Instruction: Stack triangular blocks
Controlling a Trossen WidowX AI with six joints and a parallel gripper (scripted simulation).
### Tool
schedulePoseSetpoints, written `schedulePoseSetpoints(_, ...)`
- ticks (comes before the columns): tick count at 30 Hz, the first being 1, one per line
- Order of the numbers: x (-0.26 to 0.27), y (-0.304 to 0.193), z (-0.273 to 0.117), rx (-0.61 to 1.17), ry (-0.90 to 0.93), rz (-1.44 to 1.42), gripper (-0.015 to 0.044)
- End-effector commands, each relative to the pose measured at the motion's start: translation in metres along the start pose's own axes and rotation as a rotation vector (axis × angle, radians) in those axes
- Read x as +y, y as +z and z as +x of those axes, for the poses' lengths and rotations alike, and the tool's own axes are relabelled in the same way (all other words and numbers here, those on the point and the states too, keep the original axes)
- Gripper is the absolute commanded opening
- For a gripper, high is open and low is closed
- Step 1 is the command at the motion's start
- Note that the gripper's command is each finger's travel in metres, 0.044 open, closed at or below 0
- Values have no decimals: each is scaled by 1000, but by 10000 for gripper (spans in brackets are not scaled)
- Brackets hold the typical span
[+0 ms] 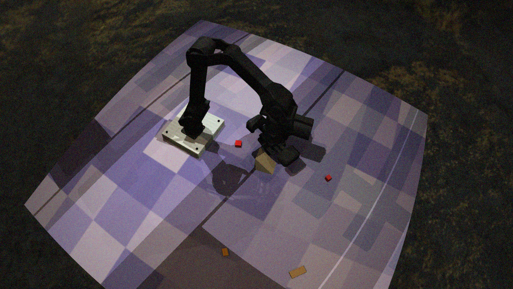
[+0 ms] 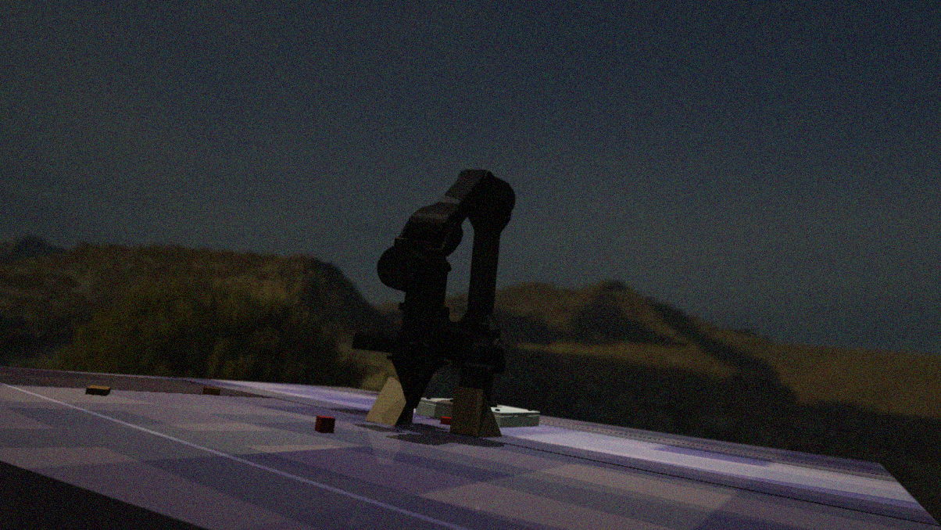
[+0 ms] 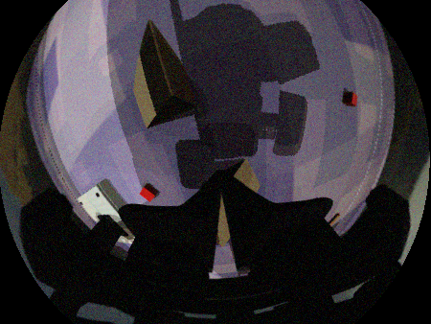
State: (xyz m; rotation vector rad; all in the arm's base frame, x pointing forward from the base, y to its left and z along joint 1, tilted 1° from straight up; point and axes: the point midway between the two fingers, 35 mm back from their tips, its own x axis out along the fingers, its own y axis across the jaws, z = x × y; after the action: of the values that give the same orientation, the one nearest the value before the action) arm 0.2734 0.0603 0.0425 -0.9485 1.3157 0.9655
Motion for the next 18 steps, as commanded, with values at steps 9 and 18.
schedulePoseSetpoints(9,-6,7,-66,-20,-33,-5,79)
schedulePoseSetpoints(18,7,-8,-75,-124,-68,123,315)
